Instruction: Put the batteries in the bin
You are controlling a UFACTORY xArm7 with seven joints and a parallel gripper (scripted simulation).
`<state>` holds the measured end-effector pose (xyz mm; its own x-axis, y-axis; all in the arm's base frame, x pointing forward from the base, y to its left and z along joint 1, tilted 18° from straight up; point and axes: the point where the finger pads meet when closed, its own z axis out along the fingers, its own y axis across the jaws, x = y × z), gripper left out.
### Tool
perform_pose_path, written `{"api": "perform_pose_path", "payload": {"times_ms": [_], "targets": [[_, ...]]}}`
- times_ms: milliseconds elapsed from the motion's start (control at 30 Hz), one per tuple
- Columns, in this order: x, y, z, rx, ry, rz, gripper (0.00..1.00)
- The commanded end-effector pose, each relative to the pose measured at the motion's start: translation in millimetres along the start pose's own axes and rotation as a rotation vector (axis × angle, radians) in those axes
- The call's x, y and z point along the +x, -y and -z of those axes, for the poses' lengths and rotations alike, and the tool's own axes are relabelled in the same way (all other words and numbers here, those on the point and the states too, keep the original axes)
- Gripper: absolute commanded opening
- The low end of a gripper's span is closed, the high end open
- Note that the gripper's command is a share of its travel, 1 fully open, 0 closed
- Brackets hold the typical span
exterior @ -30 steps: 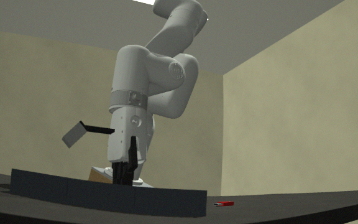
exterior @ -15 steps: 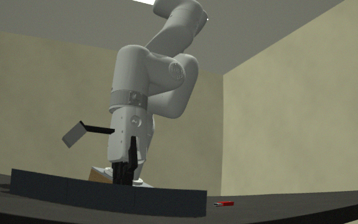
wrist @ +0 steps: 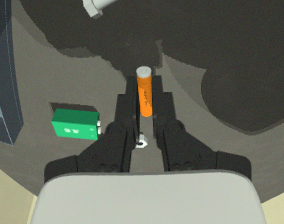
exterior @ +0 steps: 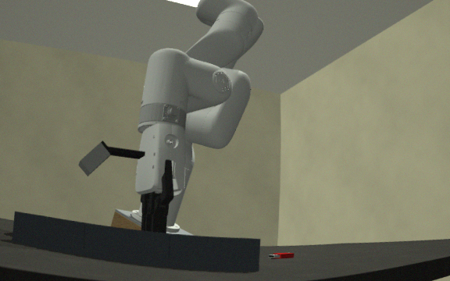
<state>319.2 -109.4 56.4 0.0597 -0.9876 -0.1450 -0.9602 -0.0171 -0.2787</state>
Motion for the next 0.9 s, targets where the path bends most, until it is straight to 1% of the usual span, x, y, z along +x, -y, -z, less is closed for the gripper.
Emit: {"api": "perform_pose_path", "payload": {"times_ms": [0,300,867], "targets": [[0.0,0.6,15.4,0.0,0.0,0.0,0.0],[0.1,0.7,45.5,0.0,0.0,0.0,0.0],[0.1,0.7,45.5,0.0,0.0,0.0,0.0]]}}
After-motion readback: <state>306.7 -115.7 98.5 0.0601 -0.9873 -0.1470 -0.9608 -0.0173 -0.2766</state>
